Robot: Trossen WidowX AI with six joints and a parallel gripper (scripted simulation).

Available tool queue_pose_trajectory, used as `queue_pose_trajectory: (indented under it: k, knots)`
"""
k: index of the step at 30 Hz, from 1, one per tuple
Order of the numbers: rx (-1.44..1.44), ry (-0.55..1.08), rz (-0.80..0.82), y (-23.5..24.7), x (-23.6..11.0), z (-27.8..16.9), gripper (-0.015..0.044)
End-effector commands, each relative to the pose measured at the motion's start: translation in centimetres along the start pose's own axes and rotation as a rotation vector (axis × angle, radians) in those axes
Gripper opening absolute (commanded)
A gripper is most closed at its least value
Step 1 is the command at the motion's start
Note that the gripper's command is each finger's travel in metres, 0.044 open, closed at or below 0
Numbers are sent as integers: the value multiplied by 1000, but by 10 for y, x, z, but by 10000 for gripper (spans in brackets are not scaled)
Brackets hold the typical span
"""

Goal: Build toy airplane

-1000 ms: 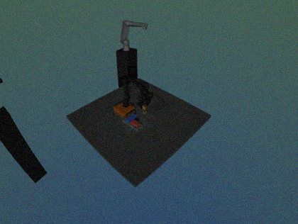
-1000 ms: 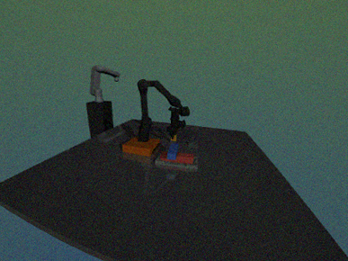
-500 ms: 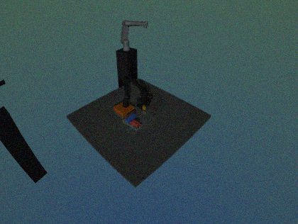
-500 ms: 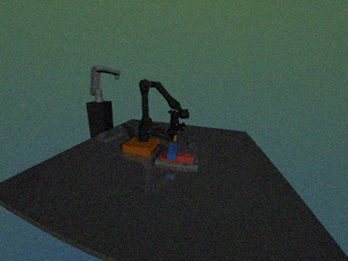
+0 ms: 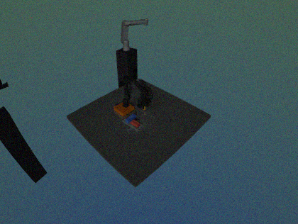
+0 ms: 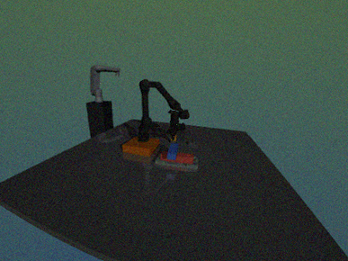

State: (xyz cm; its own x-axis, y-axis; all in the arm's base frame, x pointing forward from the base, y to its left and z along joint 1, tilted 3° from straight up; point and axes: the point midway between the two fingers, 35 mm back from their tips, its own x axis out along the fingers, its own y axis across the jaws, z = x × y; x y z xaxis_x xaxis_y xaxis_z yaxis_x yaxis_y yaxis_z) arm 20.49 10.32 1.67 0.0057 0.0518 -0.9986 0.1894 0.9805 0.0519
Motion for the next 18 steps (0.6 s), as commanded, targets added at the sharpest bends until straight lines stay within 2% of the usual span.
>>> queue_pose_trajectory:
  k: [1, 4, 18]
  knots:
    - [3, 3, 0, 0, 1, 0, 32]
    - [3, 3, 0, 0, 1, 0, 0]
    - [14, 13, -4, 2, -32, 5, 0]
